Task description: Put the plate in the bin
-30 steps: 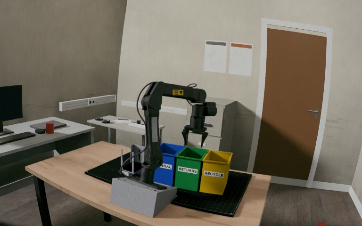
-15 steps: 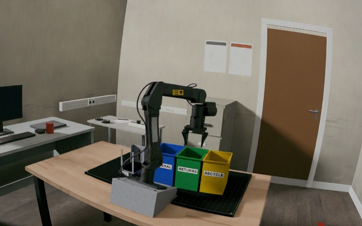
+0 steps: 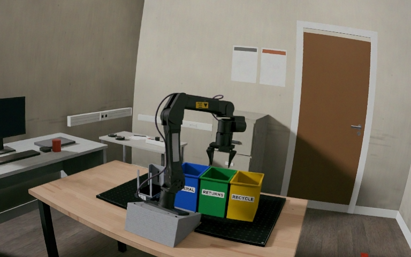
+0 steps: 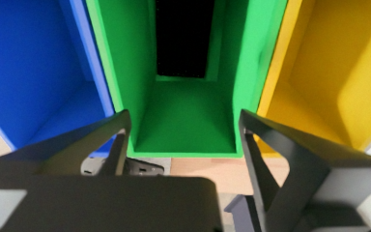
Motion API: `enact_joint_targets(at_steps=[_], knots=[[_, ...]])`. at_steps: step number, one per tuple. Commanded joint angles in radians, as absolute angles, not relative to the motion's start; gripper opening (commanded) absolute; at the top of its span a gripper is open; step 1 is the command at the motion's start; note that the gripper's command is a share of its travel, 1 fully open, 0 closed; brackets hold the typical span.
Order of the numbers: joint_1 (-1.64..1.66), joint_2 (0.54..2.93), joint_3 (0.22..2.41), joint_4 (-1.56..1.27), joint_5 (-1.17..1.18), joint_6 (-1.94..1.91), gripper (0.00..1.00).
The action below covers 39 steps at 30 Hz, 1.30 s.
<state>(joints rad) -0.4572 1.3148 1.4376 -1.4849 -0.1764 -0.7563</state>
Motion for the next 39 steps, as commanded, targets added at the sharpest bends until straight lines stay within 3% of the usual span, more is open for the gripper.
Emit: enact_joint_targets(at_steps=[1,11,39], knots=[[-0.474,1.281,1.479,-1.488,-0.191,-0.762,0.82],[-0.474,1.281,1.479,-1.488,-0.191,-0.762,0.82],[-0.051,1.108,1.337,-1.486,-0.08,-0.36,0.82]])
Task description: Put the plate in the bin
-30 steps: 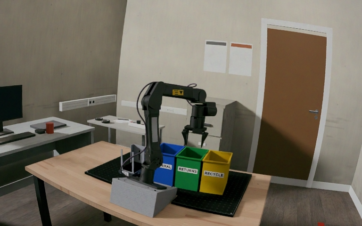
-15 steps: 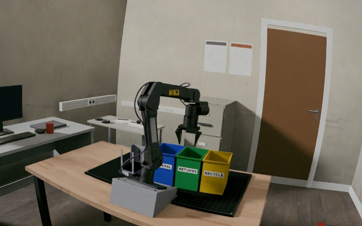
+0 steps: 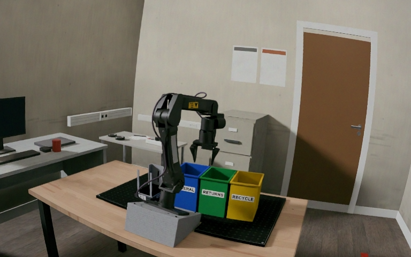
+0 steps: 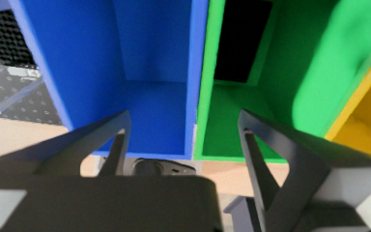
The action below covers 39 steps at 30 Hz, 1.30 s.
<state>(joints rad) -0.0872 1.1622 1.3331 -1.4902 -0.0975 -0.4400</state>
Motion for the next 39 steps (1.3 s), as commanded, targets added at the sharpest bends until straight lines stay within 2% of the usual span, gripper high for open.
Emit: enact_joint_targets(at_steps=[1,12,39], knots=[[-0.031,1.105,1.32,-1.483,-0.074,-0.341,0.82],[0.162,1.079,1.318,-1.484,-0.02,-0.156,0.82],[0.178,1.081,1.32,-1.485,-0.009,-0.141,0.82]])
